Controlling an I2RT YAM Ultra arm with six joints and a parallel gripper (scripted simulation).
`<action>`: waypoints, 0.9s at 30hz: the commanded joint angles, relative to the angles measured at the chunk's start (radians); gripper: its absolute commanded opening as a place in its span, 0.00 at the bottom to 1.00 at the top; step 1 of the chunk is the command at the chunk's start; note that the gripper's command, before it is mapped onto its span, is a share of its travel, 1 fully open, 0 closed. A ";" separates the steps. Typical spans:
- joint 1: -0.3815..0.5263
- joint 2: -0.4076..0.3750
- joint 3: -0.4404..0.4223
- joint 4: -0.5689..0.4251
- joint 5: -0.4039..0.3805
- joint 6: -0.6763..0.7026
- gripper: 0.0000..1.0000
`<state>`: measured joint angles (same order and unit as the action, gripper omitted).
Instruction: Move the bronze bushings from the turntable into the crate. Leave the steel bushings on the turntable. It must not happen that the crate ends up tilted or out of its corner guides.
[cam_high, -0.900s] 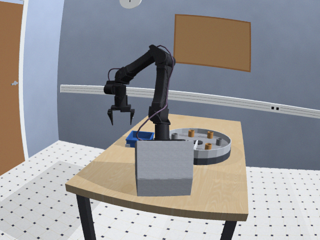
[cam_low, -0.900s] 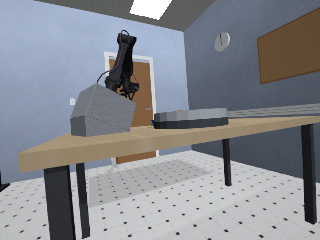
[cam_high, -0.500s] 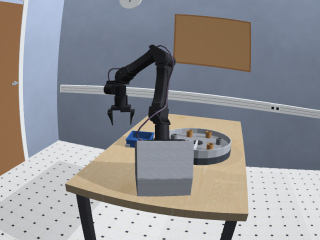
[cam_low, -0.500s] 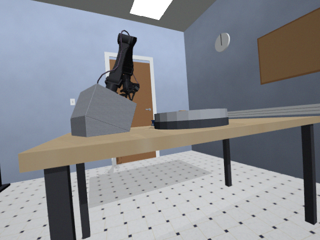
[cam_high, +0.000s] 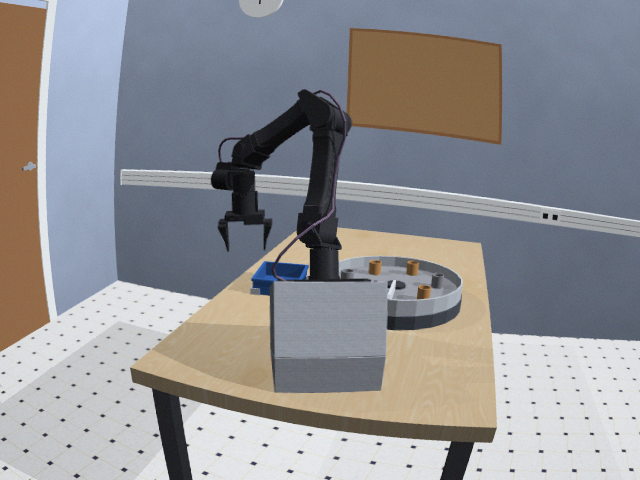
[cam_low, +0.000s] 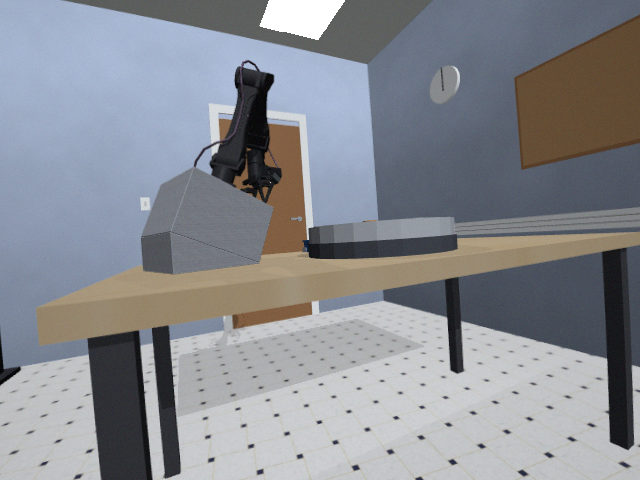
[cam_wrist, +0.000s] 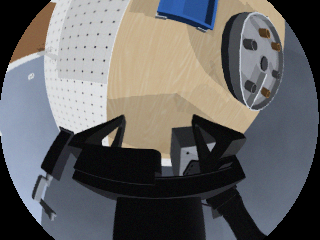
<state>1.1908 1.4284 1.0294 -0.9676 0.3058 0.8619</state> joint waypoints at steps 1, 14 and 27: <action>-0.064 -0.015 0.026 -0.013 -0.022 -0.087 1.00; -0.407 -0.035 0.038 -0.017 -0.128 -0.509 1.00; -0.744 -0.038 0.054 -0.023 -0.246 -0.927 1.00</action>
<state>0.5209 1.4216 1.0508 -0.9726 0.1059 0.0925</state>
